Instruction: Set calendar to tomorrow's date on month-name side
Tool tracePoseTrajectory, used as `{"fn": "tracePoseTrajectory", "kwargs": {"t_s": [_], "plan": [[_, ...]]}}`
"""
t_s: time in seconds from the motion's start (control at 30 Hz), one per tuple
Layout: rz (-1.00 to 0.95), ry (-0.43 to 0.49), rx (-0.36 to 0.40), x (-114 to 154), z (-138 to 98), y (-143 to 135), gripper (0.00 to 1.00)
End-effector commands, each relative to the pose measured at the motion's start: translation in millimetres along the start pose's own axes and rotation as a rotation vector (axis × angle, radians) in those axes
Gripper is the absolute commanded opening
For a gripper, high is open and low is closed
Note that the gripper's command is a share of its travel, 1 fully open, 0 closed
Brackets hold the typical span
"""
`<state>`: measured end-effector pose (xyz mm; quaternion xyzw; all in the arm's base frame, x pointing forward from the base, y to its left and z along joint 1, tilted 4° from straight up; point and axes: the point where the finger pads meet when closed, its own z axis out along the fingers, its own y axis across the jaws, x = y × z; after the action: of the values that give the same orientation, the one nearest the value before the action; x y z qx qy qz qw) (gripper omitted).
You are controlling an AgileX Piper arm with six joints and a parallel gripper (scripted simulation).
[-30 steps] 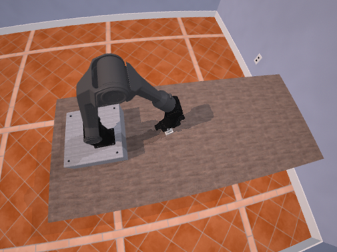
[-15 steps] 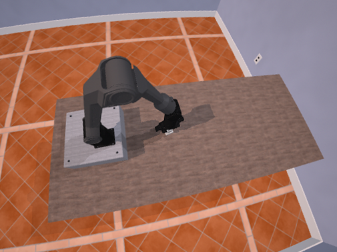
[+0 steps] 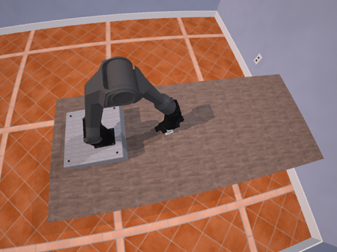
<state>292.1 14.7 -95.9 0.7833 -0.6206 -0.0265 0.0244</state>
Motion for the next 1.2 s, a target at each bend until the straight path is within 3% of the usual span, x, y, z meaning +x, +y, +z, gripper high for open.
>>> {"fn": "tracePoseTrajectory", "kwargs": {"t_s": [0.0,0.87,0.9,1.17], "plan": [[0.001,0.0,-0.001,0.3,0.5,0.6,0.61],[0.001,0.0,-0.001,0.3,0.5,0.6,0.61],[0.001,0.0,-0.001,0.3,0.5,0.6,0.35],[0.001,0.0,-0.001,0.3,0.5,0.6,0.35]]}}
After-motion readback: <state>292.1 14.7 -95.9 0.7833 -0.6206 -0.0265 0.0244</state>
